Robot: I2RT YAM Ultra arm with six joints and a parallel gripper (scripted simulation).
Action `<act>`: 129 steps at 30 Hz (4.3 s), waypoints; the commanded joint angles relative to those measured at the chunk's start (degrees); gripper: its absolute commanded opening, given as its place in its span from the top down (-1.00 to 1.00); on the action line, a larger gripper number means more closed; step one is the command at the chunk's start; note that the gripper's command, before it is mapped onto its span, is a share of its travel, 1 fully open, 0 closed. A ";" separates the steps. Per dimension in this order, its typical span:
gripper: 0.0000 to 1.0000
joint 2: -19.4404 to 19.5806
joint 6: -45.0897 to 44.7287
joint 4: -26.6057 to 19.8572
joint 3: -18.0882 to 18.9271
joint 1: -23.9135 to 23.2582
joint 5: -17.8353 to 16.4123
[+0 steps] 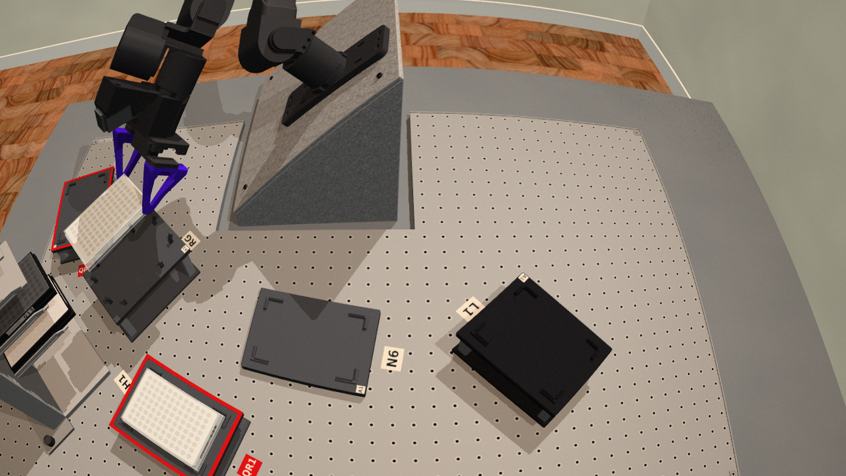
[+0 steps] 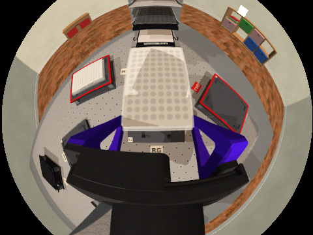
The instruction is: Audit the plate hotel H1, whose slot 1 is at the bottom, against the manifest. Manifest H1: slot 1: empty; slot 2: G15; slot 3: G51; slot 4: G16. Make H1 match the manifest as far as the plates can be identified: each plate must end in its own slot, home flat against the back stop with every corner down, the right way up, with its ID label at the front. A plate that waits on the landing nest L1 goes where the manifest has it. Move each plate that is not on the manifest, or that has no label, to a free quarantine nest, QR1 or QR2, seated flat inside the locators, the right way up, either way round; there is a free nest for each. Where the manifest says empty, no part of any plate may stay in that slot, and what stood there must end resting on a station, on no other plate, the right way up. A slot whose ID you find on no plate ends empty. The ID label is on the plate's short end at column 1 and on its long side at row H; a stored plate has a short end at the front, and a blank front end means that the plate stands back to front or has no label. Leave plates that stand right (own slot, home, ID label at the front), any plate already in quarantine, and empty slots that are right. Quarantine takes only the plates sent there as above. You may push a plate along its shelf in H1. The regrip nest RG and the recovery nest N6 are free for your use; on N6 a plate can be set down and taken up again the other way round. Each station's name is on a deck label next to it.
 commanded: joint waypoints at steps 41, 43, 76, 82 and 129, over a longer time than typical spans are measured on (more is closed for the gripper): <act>-0.72 4.47 -1.36 8.47 -2.68 -5.54 -6.41; -0.72 4.77 -1.42 8.94 -2.83 -5.81 -6.68; -0.72 9.86 -2.20 16.24 -4.81 -9.60 -10.40; -0.72 10.68 -2.30 17.34 -5.06 -10.09 -10.88; -0.72 21.41 -3.27 30.57 -7.37 -14.94 -15.65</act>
